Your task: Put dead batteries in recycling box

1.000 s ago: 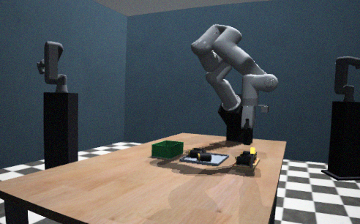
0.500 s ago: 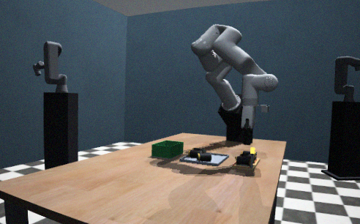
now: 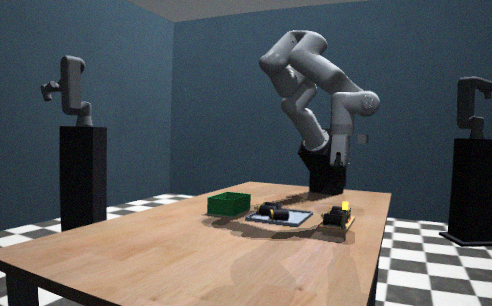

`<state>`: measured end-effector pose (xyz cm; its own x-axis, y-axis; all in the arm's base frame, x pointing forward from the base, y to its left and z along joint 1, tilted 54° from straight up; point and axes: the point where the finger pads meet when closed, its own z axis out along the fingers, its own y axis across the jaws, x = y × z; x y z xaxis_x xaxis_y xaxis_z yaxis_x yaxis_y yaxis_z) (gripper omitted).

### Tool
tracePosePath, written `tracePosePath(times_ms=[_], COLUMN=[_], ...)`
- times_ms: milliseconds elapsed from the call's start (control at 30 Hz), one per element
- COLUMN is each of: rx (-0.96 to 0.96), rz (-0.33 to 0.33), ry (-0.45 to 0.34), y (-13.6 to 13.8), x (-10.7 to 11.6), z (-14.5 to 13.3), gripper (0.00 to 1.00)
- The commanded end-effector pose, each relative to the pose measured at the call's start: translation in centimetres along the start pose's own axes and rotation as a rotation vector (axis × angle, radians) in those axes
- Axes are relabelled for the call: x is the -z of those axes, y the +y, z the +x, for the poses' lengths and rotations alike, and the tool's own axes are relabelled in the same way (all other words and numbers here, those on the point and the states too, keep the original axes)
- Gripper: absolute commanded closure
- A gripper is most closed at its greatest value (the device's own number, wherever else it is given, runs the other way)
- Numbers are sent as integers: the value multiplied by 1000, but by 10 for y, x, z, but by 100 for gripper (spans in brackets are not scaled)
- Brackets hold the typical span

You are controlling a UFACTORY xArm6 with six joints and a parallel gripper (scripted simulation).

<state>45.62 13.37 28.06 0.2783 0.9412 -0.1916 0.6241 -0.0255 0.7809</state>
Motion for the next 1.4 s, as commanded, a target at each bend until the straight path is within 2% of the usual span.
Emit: tracePosePath(times_ms=[0,267,533,733,967,1033,1367], rx=[0,0,0,0,0,0,0], rz=[-1,-1,-1,-1,-1,-1,-1], ry=[-1,-1,-1,-1,-1,-1,-1], y=[0,-1,-5,-15,-30,-30,-45], x=[20,20,20,20,20,20,20], z=[0,-4,-23,-64,-130,-130,-197], gripper=[49,49,49,49,49,49,49])
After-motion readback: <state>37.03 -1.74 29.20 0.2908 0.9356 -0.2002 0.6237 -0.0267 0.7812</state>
